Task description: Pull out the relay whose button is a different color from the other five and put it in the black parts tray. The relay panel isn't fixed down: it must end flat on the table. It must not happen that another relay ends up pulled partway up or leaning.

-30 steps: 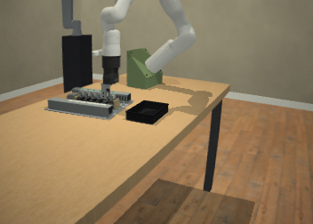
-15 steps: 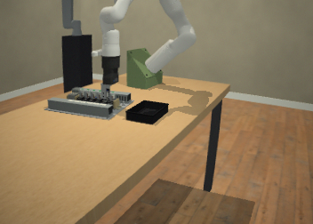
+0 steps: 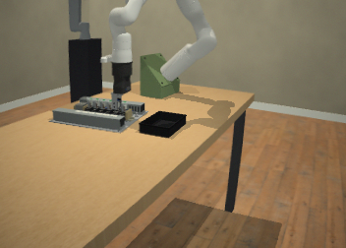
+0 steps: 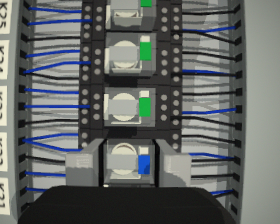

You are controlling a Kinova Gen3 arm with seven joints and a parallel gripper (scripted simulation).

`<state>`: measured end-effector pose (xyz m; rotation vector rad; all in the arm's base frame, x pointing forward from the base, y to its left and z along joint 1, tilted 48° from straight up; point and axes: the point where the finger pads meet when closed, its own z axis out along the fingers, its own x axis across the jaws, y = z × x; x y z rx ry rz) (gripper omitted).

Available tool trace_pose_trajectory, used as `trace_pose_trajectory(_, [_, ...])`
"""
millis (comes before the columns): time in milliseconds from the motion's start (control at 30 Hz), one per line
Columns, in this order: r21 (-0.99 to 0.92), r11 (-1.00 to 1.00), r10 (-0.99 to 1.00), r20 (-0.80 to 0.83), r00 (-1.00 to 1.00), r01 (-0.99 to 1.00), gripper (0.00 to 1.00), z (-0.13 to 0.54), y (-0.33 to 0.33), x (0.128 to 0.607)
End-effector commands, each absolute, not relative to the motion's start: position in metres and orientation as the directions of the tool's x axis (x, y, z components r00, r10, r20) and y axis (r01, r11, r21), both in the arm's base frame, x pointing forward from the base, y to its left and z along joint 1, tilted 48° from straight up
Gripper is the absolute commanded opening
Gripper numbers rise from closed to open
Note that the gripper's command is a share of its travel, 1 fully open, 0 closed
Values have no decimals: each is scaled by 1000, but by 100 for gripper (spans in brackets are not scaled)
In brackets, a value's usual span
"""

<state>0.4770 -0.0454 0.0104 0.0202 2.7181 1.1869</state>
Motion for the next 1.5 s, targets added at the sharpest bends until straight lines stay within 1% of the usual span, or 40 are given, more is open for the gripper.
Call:
trace_pose_trajectory(0, [728, 683, 79, -151, -985, -57, 0, 11, -46, 478])
trace_pose_trajectory(1467, [728, 683, 28, -104, -994, -57, 0, 11, -47, 479])
